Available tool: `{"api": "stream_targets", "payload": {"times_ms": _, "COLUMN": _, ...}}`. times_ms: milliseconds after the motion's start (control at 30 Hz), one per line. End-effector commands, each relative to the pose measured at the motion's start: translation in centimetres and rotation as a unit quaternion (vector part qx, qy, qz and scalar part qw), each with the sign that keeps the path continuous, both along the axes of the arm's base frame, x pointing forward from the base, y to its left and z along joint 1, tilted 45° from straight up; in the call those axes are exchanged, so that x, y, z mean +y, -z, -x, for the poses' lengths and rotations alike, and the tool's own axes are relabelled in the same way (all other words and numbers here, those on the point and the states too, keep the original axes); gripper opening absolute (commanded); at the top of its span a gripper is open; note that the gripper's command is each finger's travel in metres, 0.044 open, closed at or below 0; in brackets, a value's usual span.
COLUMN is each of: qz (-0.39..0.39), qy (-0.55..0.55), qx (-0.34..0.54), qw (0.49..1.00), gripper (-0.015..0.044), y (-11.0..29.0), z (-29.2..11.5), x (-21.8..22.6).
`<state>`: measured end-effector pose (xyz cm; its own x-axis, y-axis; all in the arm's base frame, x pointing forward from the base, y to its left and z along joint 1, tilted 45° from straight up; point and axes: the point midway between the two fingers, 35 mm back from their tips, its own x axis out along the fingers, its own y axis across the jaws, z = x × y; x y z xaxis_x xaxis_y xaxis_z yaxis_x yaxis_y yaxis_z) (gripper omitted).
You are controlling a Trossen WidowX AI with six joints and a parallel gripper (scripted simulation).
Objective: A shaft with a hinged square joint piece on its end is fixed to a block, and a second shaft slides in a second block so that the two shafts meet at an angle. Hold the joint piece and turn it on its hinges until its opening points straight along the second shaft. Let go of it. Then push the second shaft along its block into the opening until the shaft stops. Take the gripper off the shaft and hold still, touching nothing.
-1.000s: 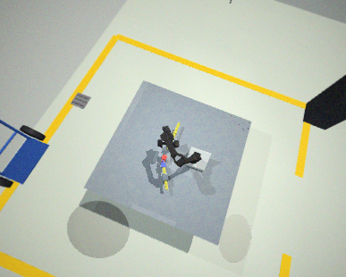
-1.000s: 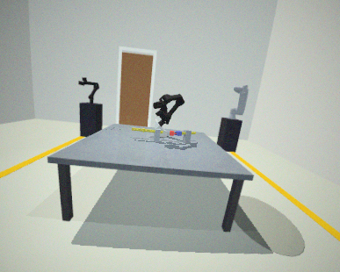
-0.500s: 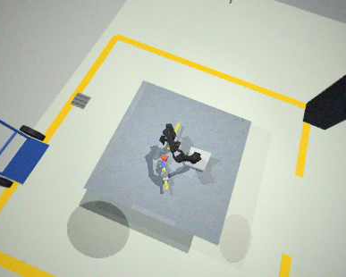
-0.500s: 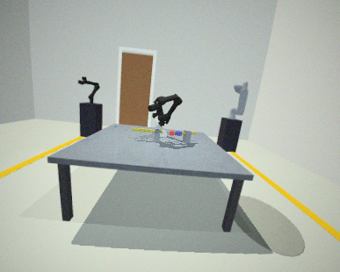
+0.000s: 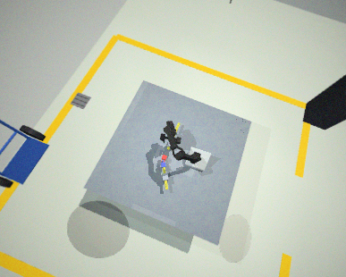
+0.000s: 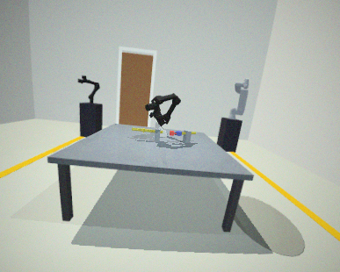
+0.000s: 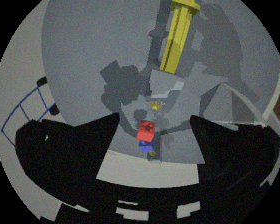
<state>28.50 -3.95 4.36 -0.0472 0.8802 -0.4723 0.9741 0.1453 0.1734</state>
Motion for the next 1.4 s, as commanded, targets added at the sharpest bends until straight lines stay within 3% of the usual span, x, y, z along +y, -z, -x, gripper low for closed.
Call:
{"api": "stream_targets", "payload": {"times_ms": 0, "qz": 0.014, "qy": -0.031, "qx": -0.059, "qw": 0.998, "gripper": 0.044, "y": 1.4, "z": -0.3, "x": -1.5}}
{"api": "stream_targets", "payload": {"times_ms": 533, "qz": 0.059, "qy": -0.174, "qx": -0.277, "qw": 0.943, "gripper": 0.044, "y": 6.6, "z": -0.9, "x": -7.0}}
{"api": "stream_targets", "payload": {"times_ms": 1233, "qz": 0.091, "qy": -0.378, "qx": -0.497, "qw": 0.776, "gripper": 0.044, "y": 13.7, "z": 0.0, "x": -14.4}}
{"api": "stream_targets", "payload": {"times_ms": 1367, "qz": 0.091, "qy": -0.384, "qx": -0.503, "qw": 0.769, "gripper": 0.044, "y": 14.0, "z": 0.1, "x": -14.6}}
